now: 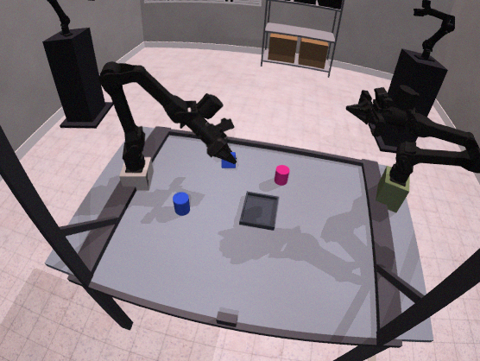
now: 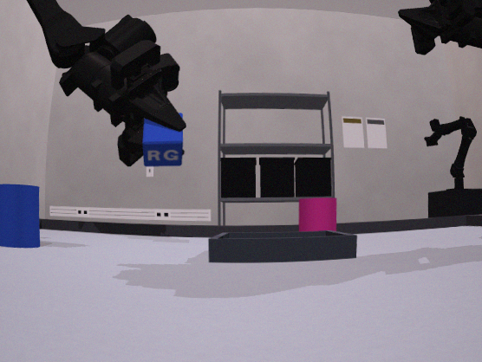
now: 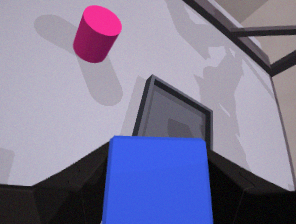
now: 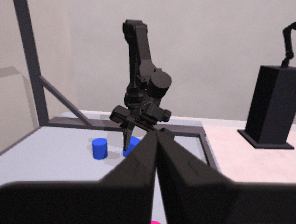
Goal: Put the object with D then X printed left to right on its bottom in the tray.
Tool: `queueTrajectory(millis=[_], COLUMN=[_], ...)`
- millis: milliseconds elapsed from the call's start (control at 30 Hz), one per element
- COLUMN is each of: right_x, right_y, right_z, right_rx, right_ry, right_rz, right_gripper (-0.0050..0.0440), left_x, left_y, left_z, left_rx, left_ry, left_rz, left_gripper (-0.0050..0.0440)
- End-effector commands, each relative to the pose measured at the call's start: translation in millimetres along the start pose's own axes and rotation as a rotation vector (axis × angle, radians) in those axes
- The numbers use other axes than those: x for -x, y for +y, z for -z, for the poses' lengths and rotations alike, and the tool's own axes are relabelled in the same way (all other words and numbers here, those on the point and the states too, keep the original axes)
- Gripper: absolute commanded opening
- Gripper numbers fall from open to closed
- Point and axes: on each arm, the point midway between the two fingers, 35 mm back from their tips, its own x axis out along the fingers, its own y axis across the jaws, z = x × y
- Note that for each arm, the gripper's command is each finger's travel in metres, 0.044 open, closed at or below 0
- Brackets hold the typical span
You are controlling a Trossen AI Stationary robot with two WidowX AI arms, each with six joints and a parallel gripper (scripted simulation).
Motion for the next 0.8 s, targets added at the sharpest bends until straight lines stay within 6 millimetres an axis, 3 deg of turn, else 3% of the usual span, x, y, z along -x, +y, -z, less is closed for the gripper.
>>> queueTrajectory(millis=[0,767], right_x=[1,1], right_y=[0,0], right_z=[-4,-4], right_rx=[0.002,0.002], right_ry=[-0.008,-0.008], right_rz=[-0.001,-0.001], right_gripper=[-0.0050,-0.0050], left_x=[2,24], left_y=[9,74], left_z=[-8,8], left_rx=[-0.062,-0.356], left_ry=[0.013,0.202], left_rz=[-0.018,-0.073], left_gripper=[0.0171,0.0171])
